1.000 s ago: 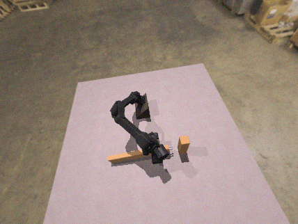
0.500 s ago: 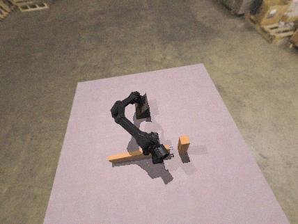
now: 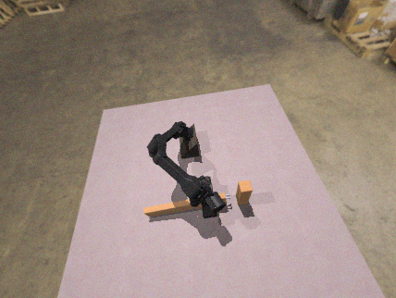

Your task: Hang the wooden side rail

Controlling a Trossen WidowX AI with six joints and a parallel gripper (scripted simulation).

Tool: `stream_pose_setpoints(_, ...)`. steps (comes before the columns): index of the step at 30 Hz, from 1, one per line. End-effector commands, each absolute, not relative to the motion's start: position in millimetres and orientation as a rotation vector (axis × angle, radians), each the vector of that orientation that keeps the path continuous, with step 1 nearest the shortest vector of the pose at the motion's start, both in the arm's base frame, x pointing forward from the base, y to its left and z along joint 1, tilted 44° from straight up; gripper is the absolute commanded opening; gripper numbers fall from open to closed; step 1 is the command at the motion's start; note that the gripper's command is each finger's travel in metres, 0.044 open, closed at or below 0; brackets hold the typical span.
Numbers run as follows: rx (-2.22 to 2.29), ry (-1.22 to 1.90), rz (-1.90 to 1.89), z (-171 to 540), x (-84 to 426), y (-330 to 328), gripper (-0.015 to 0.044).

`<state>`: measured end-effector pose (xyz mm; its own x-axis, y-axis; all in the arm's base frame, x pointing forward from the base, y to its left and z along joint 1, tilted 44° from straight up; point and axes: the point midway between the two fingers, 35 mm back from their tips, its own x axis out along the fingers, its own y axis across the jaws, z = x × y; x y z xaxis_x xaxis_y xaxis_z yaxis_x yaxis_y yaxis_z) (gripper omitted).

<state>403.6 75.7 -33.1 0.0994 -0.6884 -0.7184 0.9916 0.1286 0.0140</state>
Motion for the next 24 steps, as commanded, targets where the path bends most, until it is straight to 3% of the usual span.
stream_pose_setpoints(1,0.588,0.644,-1.343,-31.8,403.6,81.1,0.0)
stream_pose_setpoints(24,0.588,0.644,-1.343,-34.9,402.9,81.7,0.0)
